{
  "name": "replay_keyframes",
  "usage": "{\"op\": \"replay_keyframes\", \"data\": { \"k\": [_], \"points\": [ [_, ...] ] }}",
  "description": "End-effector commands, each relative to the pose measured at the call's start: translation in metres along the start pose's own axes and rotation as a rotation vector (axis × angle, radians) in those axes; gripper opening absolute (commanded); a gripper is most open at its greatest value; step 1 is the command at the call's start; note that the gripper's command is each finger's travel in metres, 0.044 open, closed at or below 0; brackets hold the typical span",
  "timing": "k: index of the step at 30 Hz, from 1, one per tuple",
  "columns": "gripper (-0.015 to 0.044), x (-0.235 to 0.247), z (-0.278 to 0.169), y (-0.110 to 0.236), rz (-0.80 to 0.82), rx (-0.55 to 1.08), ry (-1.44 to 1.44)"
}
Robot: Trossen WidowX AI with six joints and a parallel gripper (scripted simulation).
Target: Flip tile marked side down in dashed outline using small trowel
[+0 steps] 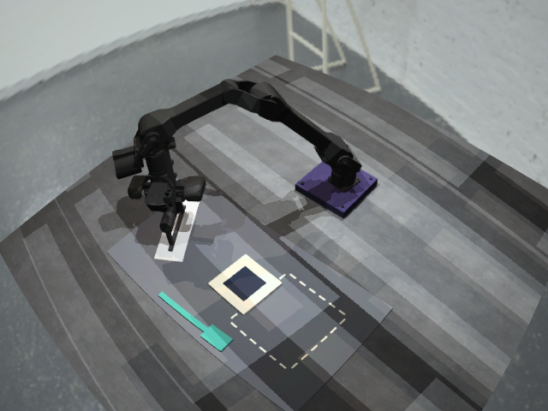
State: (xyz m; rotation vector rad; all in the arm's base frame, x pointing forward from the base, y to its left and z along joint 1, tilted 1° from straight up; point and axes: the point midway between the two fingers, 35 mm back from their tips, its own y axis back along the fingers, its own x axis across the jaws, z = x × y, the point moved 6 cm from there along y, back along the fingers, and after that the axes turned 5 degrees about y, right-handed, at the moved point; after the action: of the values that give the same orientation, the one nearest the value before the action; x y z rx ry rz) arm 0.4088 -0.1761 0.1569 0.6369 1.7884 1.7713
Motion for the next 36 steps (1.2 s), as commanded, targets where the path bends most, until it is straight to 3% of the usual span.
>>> {"op": "replay_keyframes", "data": {
  "k": [1, 11, 18, 24, 36],
  "points": [
    [0.0130, 0.0000, 0.0003, 0.0003, -0.001, -0.001, 0.136],
    [0.0130, 0.0001, 0.0004, 0.0003, -0.001, -0.001, 0.421],
    [0.0130, 0.0001, 0.0004, 0.0003, -0.001, -0.001, 0.440],
    [0.0270, 0.0001, 0.0004, 0.0003, -0.001, -0.001, 0.440],
    [0.0270, 0.0001, 0.0004, 0.0003, -0.001, -0.001, 0.440]
  ]
}}
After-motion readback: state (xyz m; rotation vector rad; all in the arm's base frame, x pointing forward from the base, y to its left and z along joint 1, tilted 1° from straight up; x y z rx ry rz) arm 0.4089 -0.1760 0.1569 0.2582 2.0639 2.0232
